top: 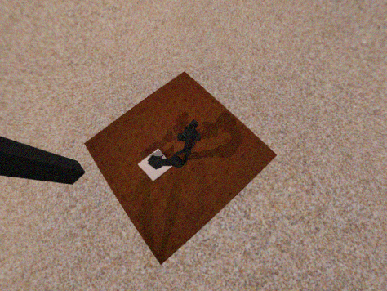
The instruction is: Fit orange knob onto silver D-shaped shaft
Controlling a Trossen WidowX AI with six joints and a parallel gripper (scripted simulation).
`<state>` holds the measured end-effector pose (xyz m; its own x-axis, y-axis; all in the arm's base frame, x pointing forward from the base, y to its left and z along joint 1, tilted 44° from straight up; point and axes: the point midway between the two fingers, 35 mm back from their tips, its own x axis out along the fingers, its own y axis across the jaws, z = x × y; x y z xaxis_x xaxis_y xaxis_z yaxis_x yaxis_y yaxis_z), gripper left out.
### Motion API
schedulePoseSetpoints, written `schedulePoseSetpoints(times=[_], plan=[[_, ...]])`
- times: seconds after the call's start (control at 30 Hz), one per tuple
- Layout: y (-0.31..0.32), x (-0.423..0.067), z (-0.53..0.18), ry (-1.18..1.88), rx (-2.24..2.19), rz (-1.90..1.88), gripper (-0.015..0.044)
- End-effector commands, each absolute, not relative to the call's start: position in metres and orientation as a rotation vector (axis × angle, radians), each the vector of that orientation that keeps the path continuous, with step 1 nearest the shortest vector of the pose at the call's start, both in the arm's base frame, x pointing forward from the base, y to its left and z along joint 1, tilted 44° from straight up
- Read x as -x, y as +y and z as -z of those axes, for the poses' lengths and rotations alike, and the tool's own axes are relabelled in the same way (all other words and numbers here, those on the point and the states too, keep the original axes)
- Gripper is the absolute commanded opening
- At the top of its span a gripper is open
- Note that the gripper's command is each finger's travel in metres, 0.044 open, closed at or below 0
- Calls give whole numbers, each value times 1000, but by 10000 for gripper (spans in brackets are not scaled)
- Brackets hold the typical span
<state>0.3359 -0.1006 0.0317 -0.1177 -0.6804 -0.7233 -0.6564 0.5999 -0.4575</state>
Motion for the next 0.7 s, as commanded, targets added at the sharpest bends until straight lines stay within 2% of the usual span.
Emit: schedulePoseSetpoints(times=[0.0, 0.13, 0.67], plan=[[-100, -337, -33, 1798, 1039, 91, 0], [-101, -337, -31, 1770, 952, 199, 0], [-103, -336, -30, 1770, 952, 199, 0]])
